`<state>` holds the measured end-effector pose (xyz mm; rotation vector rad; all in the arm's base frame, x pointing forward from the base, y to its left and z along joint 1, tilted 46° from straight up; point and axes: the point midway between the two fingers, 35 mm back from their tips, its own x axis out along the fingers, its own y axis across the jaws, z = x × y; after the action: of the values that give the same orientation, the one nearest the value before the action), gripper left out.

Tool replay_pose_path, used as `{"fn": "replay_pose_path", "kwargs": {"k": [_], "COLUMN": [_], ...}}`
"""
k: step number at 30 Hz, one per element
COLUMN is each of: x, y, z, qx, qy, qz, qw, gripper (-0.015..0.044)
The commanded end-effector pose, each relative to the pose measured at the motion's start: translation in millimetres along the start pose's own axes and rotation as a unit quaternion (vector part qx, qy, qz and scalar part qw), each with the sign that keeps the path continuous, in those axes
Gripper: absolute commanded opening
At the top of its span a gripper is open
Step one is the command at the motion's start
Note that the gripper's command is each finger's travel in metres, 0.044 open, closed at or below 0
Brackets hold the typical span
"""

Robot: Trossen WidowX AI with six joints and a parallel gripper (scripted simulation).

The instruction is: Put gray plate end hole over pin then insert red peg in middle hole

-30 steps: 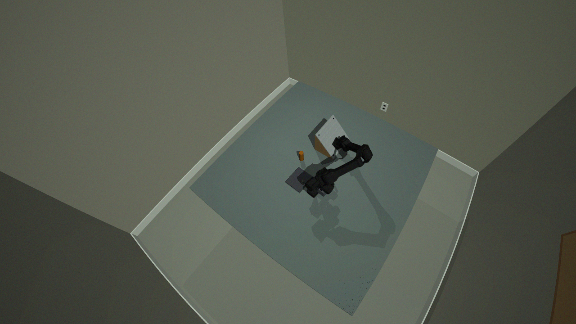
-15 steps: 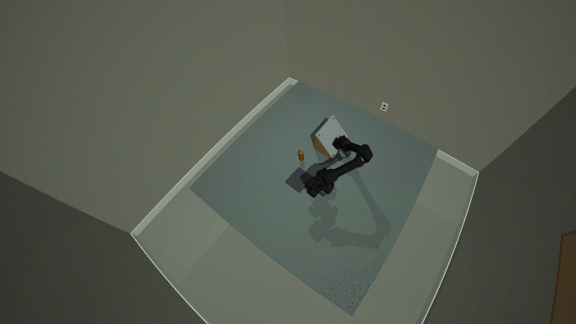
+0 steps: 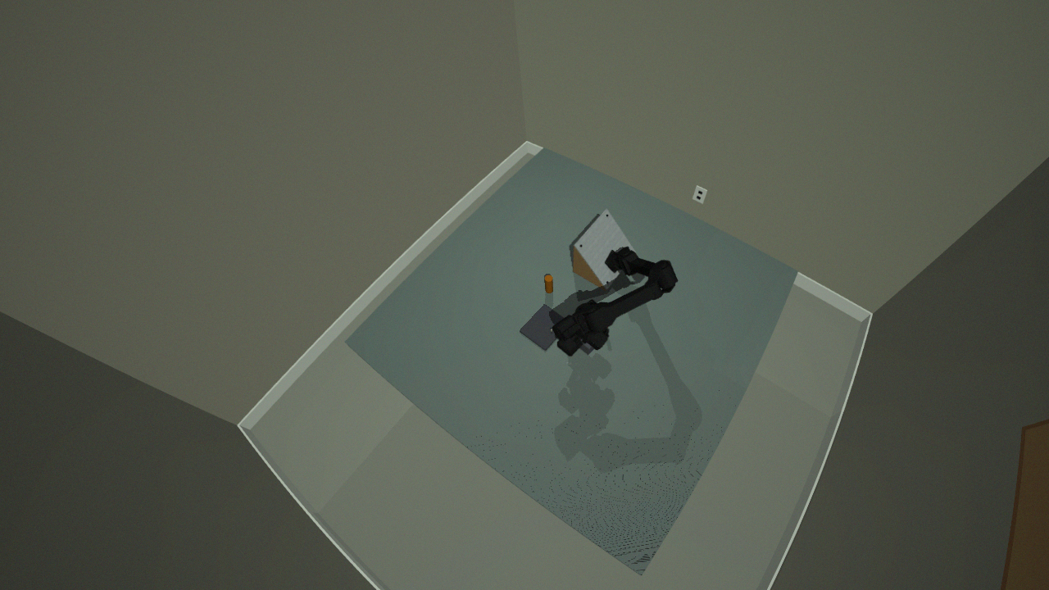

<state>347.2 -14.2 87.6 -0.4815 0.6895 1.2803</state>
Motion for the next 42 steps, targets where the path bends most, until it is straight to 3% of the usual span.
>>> {"fn": "replay_pose_path", "kwargs": {"k": [1,27,42], "x": [-11.8,-92.9,-79.7], "y": [-1.7,5.7,-7.7], "z": [-1.7,0.1,-31.2], "qx": [-0.002,0.002,-0.02], "qy": [0.004,0.0,0.001], "qz": [-0.003,-0.006,-0.004], "qw": [1.0,1.0,1.0], "gripper": [0.0,0.0,0.0]}}
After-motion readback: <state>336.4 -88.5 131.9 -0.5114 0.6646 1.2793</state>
